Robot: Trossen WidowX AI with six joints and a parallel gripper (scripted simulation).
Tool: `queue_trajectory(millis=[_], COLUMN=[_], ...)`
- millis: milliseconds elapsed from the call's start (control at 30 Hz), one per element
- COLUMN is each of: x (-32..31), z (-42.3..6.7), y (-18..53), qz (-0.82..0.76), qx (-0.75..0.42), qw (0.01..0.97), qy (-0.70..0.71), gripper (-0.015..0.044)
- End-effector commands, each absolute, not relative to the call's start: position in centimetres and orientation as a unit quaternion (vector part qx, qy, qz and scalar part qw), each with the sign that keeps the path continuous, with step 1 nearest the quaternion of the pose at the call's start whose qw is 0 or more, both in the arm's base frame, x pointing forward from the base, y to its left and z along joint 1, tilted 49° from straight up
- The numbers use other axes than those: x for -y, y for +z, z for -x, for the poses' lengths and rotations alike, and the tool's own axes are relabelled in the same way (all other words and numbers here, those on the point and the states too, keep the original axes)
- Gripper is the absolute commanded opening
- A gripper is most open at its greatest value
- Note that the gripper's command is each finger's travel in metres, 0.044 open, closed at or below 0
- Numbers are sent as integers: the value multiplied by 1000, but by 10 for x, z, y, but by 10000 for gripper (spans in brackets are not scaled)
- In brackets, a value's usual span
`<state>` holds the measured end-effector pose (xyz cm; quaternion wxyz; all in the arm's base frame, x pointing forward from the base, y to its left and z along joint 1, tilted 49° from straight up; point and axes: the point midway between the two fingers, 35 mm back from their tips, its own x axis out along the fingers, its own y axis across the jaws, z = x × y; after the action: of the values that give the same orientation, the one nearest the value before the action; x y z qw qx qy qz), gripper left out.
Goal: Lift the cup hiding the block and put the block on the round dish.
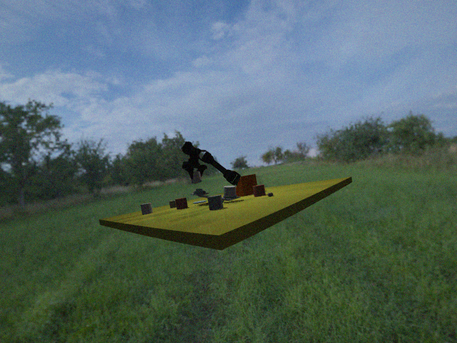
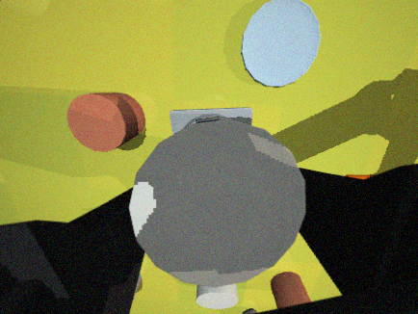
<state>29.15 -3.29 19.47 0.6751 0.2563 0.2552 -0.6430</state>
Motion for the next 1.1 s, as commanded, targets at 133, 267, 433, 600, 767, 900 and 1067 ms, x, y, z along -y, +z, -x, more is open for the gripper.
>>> queue_trajectory(millis=[133, 267, 433, 600, 767, 900, 1067], x=[33, 34, 53, 73, 92, 106, 121], z=[-292, -291, -280, -265, -249, -235, -216], y=[195, 195, 203, 211, 218, 224, 229], qz=[-256, -257, -260, -264, -267, -269, -271], qx=[-255, -255, -259, -261, -263, -263, -262], qw=[675, 675, 669, 663, 658, 654, 650], qy=[-643, -643, -646, -650, -653, -656, -660], gripper=[0, 0, 0, 0, 0, 0, 0])
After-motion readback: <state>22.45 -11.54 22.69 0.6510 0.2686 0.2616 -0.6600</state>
